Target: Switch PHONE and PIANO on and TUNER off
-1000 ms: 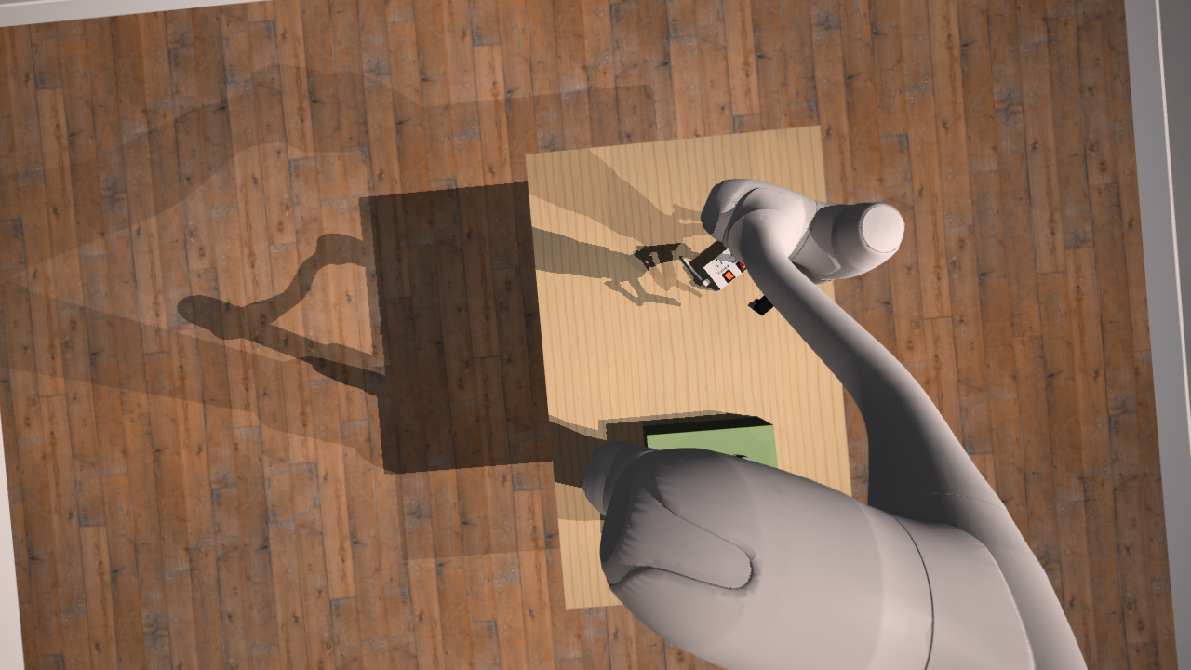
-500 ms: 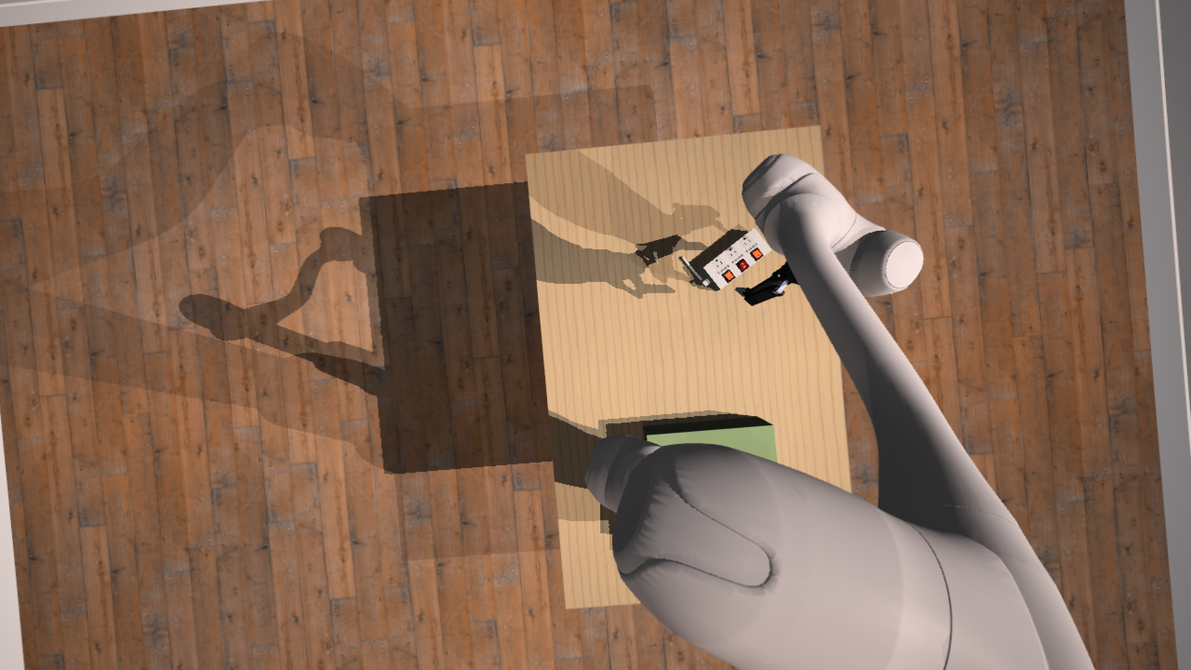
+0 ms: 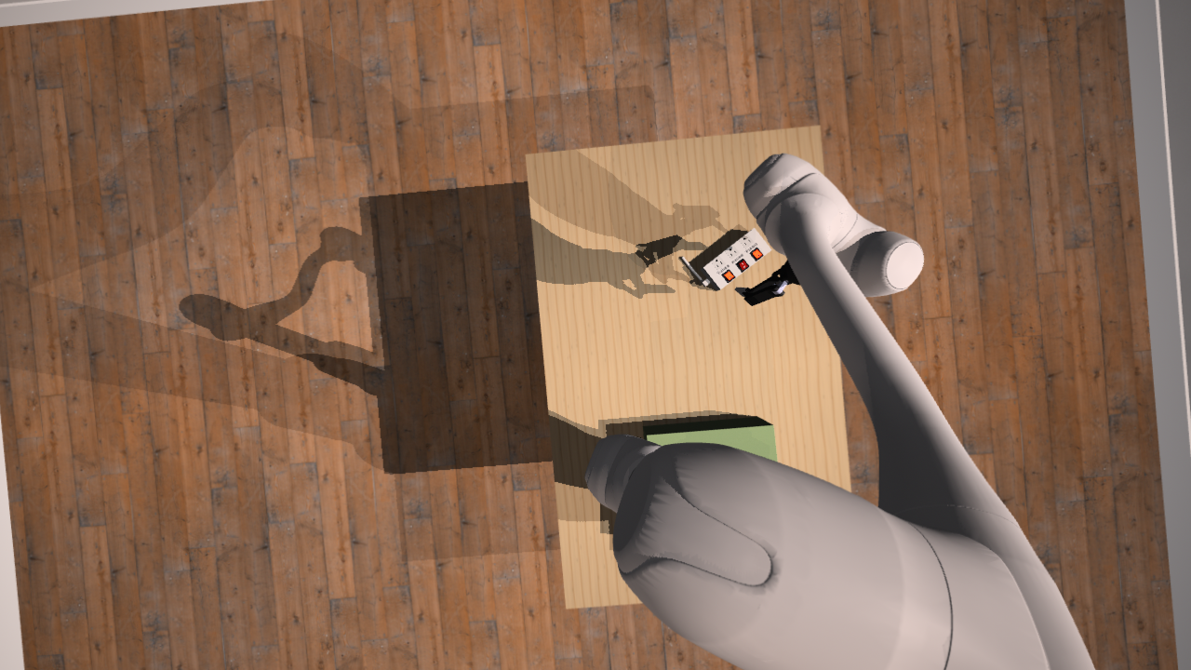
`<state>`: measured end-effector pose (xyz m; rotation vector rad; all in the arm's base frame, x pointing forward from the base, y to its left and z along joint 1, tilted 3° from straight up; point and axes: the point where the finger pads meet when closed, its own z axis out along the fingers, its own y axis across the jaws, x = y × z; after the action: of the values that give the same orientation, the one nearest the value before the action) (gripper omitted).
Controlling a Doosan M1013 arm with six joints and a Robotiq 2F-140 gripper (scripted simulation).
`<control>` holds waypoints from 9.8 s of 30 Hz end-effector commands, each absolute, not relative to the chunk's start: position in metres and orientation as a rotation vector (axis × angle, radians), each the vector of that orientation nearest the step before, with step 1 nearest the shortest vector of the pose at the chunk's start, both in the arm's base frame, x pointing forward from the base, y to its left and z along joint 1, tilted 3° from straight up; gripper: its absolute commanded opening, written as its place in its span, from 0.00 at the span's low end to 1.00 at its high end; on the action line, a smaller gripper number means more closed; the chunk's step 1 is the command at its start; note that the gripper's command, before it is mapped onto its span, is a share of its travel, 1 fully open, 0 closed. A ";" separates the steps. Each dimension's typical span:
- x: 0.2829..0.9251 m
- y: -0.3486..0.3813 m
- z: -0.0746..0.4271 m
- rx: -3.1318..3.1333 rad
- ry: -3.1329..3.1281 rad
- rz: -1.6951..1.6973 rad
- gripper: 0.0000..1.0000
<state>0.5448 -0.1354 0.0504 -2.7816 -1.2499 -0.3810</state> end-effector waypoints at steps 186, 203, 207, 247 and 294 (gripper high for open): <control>0.536 -0.089 0.003 -1.477 -2.823 -0.064 0.00; 0.536 -0.089 0.003 -1.477 -2.823 -0.064 0.00; 0.536 -0.089 0.003 -1.477 -2.823 -0.064 0.00; 0.536 -0.089 0.001 -1.477 -2.823 -0.064 0.00; 0.536 -0.089 0.001 -1.477 -2.823 -0.064 0.00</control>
<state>0.5362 -0.0893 -0.0026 -1.4771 -2.8235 -0.0632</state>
